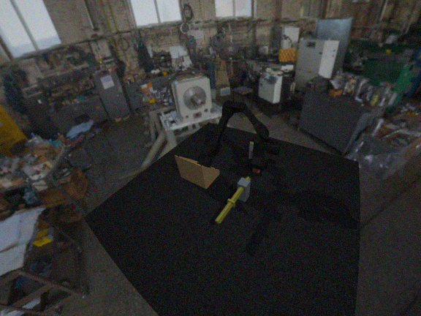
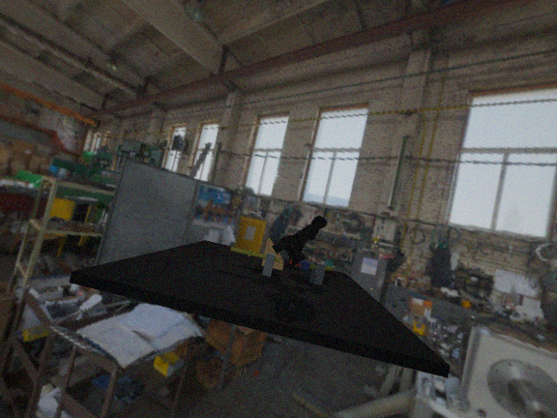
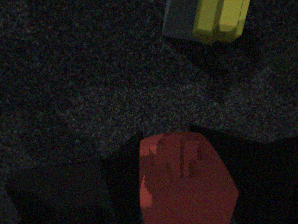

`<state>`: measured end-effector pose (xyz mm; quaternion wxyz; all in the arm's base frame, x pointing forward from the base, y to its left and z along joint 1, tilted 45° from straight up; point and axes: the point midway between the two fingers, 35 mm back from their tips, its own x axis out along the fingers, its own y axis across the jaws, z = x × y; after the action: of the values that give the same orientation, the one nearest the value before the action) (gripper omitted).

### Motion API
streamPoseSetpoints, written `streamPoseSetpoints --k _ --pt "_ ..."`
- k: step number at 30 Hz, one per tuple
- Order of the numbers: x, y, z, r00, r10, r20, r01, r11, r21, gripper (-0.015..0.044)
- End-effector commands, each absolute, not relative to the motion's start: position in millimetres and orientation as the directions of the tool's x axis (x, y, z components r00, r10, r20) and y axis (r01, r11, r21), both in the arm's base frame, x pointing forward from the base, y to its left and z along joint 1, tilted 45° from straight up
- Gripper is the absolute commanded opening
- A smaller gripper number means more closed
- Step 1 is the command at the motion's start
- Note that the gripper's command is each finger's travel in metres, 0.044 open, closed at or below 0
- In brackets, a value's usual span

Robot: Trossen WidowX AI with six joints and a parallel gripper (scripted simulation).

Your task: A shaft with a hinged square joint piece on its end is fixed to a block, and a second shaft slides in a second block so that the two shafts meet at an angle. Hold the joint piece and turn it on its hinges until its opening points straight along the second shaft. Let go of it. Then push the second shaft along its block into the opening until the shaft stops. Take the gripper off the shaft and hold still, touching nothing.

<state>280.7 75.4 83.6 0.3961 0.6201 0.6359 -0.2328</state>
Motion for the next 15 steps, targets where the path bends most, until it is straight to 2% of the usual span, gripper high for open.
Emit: streamPoseSetpoints --k 1,15 --pt "278.6 76.7 80.9 0.067 0.647 -0.76 0.983 0.088 0.161 0.0" --pt "272.6 81.8 73.9 0.051 0.768 -0.639 0.998 -0.012 0.066 0.0"
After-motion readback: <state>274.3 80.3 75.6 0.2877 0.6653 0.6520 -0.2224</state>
